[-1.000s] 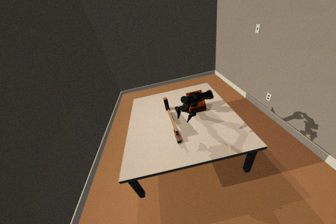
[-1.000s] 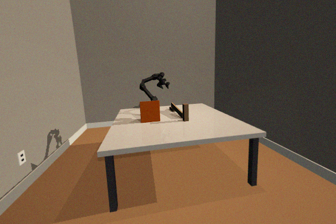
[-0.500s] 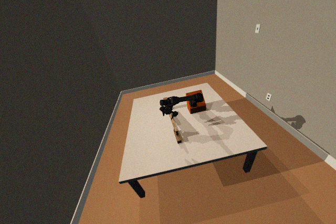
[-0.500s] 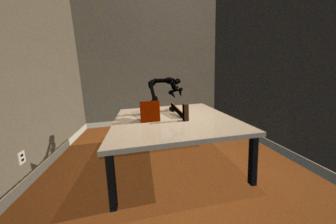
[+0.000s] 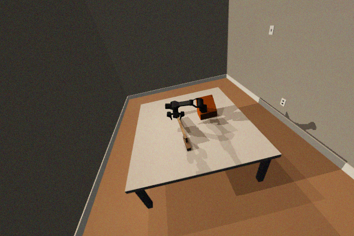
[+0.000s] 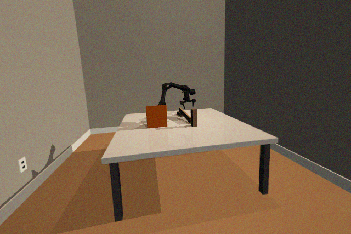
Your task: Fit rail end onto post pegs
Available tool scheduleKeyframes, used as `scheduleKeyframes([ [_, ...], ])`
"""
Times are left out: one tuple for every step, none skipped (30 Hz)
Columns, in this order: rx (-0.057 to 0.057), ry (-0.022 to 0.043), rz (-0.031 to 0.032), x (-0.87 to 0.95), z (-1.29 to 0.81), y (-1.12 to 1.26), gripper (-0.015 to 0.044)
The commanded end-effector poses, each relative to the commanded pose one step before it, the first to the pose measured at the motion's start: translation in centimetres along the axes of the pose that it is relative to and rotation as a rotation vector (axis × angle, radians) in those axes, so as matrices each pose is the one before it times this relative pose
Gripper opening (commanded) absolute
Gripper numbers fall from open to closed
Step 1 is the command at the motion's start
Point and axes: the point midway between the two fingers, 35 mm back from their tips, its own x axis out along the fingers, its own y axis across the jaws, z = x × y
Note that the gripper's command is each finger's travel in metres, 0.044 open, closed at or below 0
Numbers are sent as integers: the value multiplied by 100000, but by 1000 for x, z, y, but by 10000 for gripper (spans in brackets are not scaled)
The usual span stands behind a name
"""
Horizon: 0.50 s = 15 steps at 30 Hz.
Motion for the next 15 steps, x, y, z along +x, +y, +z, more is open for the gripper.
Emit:
scheduleKeyframes([
  [-21151,-1023,12479,3174,-5702,2271,440],
  [-1769,-355,821,231,-342,247,440],
  [-634,-135,291,83,-120,91,440],
  [-33,-7,15,4,-6,5,440],
  [0,0,0,0,0,0,440],
  [0,0,0,0,0,0,440],
  [0,0,0,0,0,0,440],
  [0,0,0,0,0,0,440],
  [0,0,0,0,0,0,440],
  [-3,2,-3,0,-51,-61,440],
  [-2,2,-2,0,-35,-42,440],
  [0,3,-1,27,-2,-3,440],
  [1,10,-2,82,-5,-9,440],
  [2,16,-3,136,-8,-14,440],
  [2,18,-3,164,-10,-17,440],
])
